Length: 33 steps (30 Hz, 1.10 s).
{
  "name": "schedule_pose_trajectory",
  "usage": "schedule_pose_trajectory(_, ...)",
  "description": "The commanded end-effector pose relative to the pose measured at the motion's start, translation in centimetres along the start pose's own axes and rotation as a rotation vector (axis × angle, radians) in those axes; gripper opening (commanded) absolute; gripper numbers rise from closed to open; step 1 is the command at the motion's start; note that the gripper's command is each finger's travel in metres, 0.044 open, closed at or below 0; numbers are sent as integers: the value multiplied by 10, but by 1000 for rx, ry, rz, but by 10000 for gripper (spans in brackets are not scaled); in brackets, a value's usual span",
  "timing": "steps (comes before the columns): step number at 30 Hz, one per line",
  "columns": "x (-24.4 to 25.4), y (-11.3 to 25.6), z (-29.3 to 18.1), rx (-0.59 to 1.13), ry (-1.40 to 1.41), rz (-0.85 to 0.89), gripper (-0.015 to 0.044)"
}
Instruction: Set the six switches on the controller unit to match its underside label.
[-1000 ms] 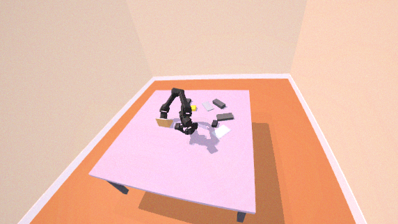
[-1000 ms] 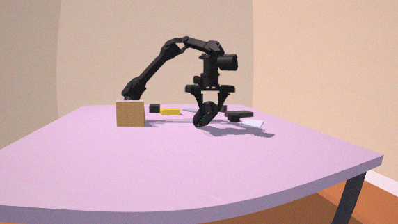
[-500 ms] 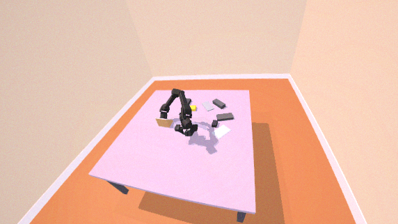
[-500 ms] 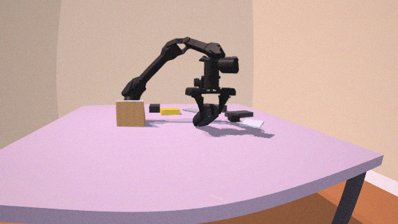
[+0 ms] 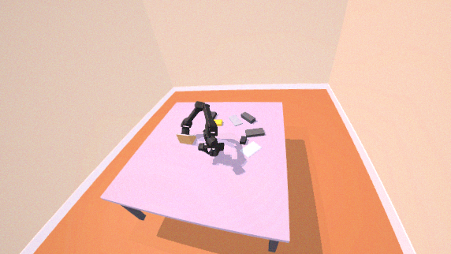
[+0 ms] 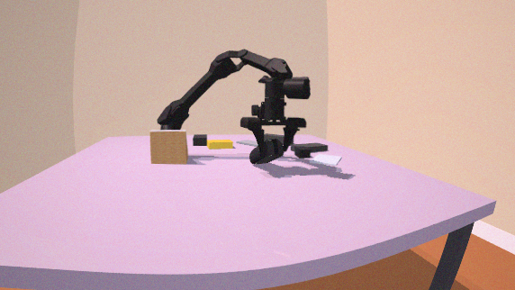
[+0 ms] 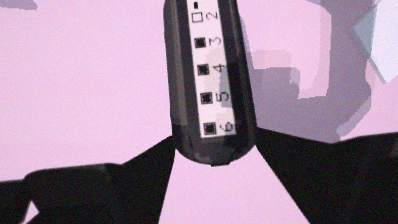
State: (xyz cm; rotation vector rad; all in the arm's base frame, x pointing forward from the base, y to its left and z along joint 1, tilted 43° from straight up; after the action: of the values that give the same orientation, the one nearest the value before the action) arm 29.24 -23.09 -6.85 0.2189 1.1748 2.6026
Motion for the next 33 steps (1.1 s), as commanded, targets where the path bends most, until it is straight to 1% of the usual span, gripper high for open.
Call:
schedule_pose_trajectory(1,-1,-7,4,-16,-1,12,338)
schedule_pose_trajectory(33,-3,-31,-5,-16,0,11,338)
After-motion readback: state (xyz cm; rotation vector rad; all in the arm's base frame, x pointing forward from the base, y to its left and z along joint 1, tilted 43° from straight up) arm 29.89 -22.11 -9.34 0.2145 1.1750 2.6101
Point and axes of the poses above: the point midway between the two fingers, 35 mm back from their tips, its own y axis back along the fingers, its own x axis across the jaws, z = x × y, the point moved 2 cm from there along y, back along the fingers, and after that the axes turned 15 degrees about -y, right-handed, at the moved point
